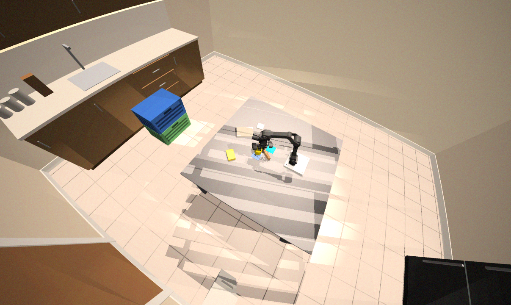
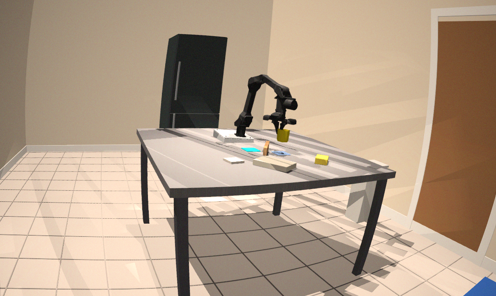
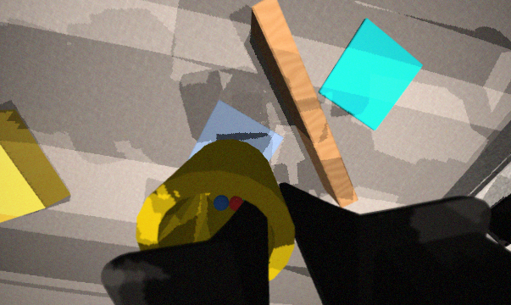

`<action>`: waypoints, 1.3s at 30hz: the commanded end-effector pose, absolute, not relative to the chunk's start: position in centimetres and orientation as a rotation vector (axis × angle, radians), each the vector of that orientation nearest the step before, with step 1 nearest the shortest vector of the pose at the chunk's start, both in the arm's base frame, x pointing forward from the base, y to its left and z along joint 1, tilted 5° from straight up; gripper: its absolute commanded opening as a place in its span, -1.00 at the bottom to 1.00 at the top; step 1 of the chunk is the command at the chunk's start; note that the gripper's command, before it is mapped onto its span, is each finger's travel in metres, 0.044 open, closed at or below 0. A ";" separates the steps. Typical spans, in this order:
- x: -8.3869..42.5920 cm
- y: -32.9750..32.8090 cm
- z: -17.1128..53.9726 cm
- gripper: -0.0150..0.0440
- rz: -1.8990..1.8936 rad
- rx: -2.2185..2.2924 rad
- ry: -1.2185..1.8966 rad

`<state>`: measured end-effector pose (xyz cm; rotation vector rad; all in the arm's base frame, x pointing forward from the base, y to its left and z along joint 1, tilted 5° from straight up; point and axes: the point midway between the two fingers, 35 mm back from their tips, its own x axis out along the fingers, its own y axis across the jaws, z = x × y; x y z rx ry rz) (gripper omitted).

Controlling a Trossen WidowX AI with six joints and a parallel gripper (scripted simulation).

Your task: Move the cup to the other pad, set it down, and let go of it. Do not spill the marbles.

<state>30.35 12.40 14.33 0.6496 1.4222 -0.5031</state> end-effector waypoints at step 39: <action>27.4 4.8 14.0 -0.49 -0.503 0.645 1.423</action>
